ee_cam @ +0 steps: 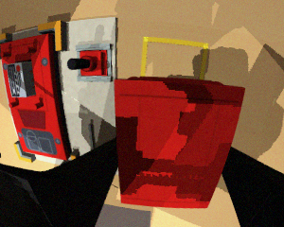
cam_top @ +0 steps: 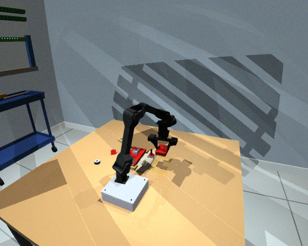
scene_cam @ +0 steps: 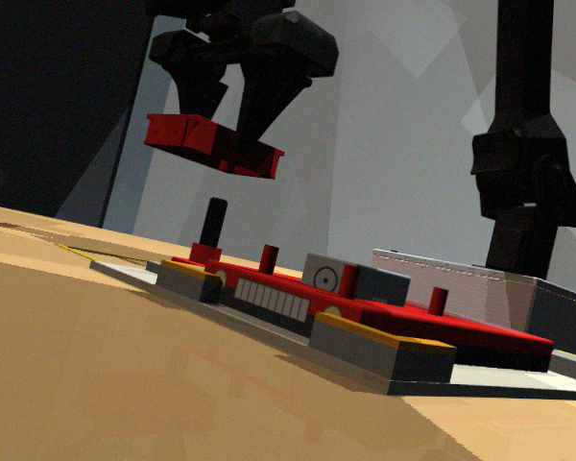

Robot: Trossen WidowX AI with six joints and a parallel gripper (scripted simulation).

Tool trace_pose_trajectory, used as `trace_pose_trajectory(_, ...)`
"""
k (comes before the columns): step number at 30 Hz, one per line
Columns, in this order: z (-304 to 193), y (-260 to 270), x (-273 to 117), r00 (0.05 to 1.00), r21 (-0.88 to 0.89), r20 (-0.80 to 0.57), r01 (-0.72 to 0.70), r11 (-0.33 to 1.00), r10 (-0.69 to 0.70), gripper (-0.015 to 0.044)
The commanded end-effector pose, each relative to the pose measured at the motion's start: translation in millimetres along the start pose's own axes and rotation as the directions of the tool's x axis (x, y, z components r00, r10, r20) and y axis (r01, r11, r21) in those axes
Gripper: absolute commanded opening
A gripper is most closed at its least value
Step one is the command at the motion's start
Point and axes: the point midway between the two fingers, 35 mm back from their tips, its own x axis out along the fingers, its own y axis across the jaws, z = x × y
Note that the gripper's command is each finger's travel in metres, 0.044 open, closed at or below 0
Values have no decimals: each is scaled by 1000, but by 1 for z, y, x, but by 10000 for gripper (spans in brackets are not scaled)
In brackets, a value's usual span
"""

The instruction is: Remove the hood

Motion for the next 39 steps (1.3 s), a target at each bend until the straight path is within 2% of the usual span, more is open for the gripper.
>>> trace_pose_trajectory(1, -5, -5, -1, 1000, -9, -2, 2, 1000, -2, 0)
trace_pose_trajectory(39, -3, -6, 31, 1000, -9, -2, 2, 1000, -2, 0)
